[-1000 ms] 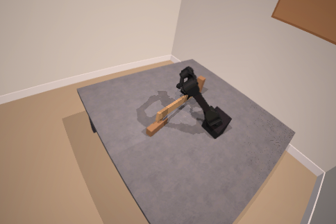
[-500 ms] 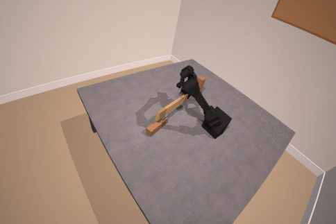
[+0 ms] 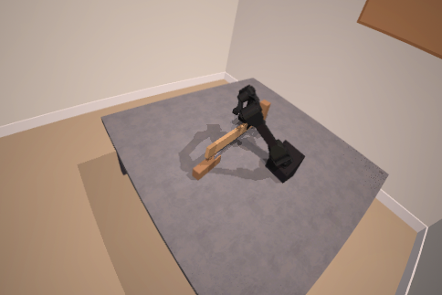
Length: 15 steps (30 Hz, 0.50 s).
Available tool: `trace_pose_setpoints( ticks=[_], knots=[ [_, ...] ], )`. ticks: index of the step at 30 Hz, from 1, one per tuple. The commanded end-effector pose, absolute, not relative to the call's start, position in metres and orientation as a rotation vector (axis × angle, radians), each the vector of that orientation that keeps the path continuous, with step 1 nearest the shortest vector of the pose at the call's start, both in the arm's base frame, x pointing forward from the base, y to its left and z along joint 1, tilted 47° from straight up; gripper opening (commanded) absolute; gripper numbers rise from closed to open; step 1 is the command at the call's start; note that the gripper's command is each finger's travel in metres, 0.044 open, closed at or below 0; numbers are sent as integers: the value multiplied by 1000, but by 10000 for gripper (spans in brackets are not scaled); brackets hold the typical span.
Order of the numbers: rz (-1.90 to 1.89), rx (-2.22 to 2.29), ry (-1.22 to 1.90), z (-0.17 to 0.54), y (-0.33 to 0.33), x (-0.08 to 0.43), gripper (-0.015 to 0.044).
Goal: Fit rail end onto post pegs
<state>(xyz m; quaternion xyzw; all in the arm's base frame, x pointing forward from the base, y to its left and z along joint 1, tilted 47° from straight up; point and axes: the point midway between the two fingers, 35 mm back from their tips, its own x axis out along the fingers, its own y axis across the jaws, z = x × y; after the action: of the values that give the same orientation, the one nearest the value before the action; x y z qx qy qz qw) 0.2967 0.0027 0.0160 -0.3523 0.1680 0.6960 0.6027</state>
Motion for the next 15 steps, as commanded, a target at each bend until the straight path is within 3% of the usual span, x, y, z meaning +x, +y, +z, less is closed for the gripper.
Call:
trace_pose_setpoints(
  ticks=[1, 15],
  knots=[
    [1604, -816, 382, 17, 2, 298, 0],
    [1604, -816, 382, 15, 3, 297, 0]
  ],
)
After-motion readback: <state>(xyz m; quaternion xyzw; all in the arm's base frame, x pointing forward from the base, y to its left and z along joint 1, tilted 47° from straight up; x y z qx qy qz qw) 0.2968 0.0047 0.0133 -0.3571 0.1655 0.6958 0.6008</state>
